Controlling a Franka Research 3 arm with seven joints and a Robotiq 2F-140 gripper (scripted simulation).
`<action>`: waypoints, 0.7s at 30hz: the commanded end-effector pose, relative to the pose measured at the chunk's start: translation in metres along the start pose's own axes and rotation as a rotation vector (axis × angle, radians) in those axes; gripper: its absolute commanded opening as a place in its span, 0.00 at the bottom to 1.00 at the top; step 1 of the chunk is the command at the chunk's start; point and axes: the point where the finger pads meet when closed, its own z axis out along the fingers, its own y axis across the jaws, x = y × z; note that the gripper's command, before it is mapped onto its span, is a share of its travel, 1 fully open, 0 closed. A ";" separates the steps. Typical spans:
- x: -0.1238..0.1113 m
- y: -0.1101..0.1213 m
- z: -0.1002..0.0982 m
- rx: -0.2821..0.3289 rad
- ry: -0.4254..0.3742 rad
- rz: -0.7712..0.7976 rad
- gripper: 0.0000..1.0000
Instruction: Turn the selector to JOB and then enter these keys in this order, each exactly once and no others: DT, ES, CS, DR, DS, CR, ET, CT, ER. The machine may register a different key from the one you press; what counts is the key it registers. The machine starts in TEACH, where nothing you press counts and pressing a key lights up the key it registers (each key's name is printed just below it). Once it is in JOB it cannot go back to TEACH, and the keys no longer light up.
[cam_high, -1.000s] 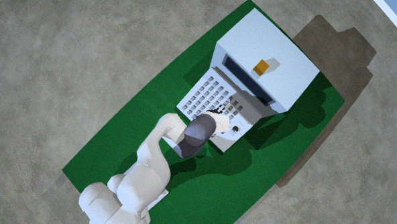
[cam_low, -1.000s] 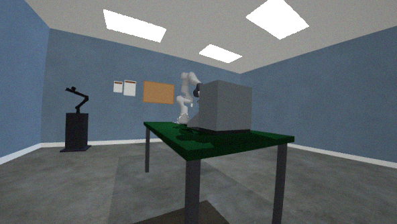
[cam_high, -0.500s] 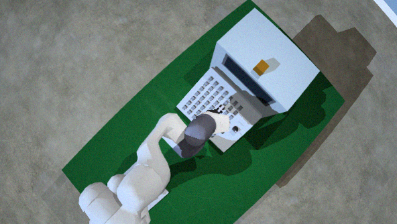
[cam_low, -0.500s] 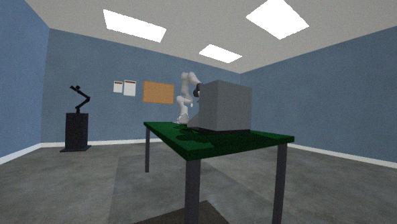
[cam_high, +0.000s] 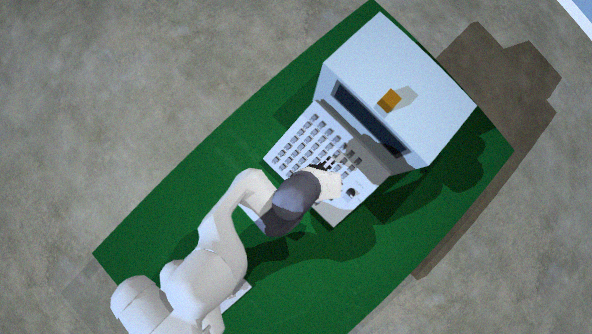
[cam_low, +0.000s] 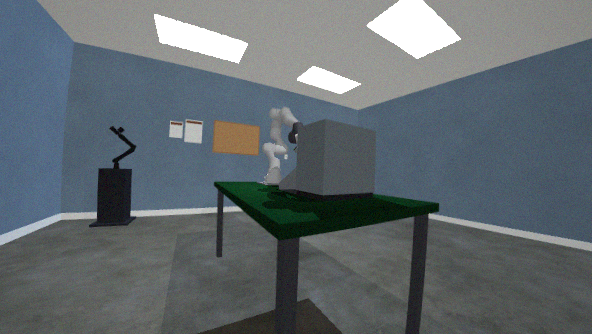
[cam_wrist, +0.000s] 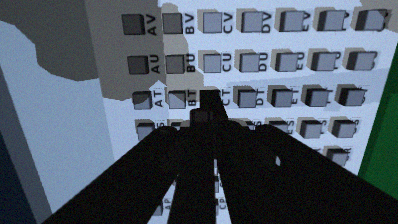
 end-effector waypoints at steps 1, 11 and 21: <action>0.000 0.004 -0.005 -0.011 -0.003 -0.010 0.10; 0.000 0.004 -0.015 -0.011 -0.003 -0.010 0.10; -0.002 0.002 -0.017 -0.011 -0.003 -0.010 0.10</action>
